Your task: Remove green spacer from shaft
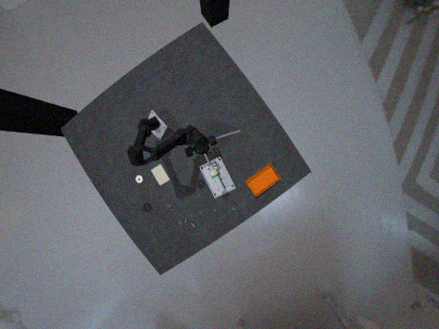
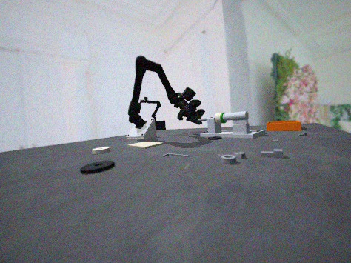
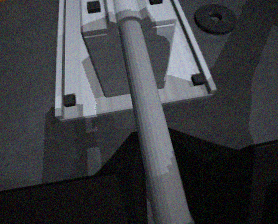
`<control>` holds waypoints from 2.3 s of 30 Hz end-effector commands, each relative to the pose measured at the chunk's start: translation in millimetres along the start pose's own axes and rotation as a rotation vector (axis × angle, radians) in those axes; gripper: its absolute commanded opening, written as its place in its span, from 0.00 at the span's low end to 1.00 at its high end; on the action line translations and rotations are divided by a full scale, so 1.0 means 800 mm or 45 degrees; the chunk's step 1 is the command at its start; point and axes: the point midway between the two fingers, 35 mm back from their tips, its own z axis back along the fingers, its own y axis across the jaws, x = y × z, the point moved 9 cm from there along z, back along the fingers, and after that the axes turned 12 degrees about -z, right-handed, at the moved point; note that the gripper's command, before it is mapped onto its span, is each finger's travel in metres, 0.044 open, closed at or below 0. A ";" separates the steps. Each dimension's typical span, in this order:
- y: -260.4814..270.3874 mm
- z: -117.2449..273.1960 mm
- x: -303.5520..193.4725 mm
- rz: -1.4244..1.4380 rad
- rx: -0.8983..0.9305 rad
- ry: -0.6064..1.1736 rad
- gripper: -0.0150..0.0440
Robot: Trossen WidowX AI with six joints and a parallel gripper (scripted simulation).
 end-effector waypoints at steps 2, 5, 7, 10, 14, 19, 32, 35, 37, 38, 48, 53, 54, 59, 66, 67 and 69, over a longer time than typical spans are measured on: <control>0.000 0.001 -0.001 -0.002 0.000 -0.001 0.25; 0.000 0.002 -0.001 -0.002 0.000 -0.001 0.25; -0.001 0.002 -0.001 -0.002 0.000 -0.001 0.25; -0.001 0.002 -0.002 -0.002 0.000 -0.001 0.25; -0.001 0.003 -0.002 -0.002 0.000 -0.001 0.25; -0.001 0.003 -0.003 -0.002 0.000 -0.001 0.25; -0.001 0.004 -0.004 -0.002 0.000 -0.001 0.25; -0.001 0.005 -0.004 -0.002 0.000 -0.001 0.25; -0.001 0.005 -0.004 -0.002 0.000 -0.001 0.25; -0.001 0.005 -0.004 -0.002 0.000 -0.001 0.25; -0.001 0.006 -0.005 -0.002 0.001 -0.001 0.25; -0.001 0.007 -0.006 -0.002 0.001 -0.001 0.25; -0.001 0.007 -0.006 -0.002 0.001 -0.001 0.25; -0.002 0.007 -0.007 -0.002 0.001 -0.001 0.25; -0.002 0.008 -0.007 -0.002 0.001 0.000 0.25; -0.002 0.008 -0.007 -0.002 0.001 0.000 0.25; -0.002 0.008 -0.007 -0.002 0.001 0.000 0.25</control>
